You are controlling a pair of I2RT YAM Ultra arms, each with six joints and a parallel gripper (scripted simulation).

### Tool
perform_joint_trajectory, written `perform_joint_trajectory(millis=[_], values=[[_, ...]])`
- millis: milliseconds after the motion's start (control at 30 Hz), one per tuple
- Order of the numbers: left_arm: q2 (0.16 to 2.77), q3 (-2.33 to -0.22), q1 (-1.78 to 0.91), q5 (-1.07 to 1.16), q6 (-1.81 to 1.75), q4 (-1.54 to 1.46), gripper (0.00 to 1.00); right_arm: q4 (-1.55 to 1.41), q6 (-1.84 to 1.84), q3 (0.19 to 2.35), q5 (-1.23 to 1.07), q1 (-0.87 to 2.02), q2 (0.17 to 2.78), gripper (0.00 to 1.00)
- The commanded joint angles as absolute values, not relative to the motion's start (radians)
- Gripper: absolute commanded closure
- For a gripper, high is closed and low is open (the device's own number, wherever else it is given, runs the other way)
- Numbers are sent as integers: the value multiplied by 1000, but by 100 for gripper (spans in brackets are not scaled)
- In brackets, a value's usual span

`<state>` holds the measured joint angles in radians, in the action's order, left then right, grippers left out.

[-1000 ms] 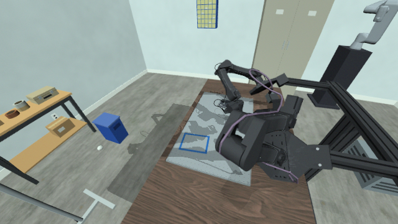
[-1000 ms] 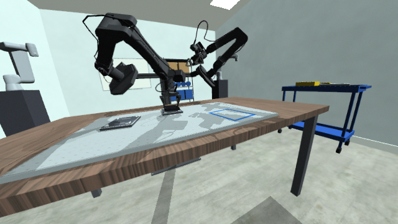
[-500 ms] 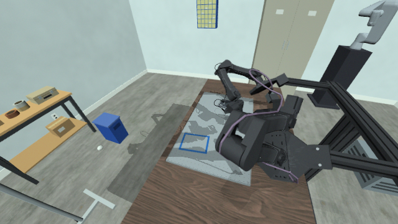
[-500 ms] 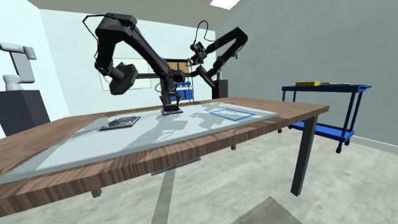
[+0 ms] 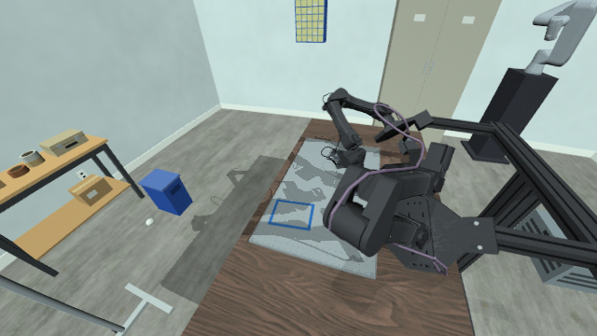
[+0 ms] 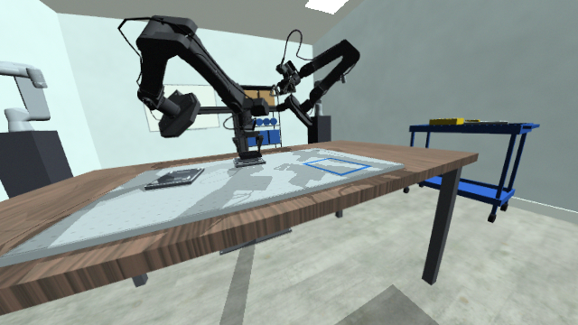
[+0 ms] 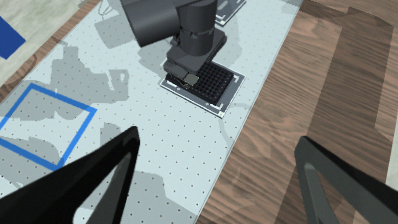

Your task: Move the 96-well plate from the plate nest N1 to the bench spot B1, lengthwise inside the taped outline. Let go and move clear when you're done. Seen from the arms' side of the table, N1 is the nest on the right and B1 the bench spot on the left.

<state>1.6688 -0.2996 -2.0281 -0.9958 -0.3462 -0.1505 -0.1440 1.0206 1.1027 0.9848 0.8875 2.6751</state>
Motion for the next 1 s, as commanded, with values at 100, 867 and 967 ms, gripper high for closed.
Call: perform_joint_trajectory(millis=[100, 867, 967], values=[[1681, -328, -2036, -1000, -352, -160, 0, -137, 1031, 1080, 985, 917, 2651, 22], [1681, -328, -2036, -1000, -352, -160, 0, 0, 897, 1093, 1000, 835, 2716, 22], [1681, -328, -2036, -1000, -352, -160, 0, 17, 876, 1092, 1002, 817, 2730, 22]])
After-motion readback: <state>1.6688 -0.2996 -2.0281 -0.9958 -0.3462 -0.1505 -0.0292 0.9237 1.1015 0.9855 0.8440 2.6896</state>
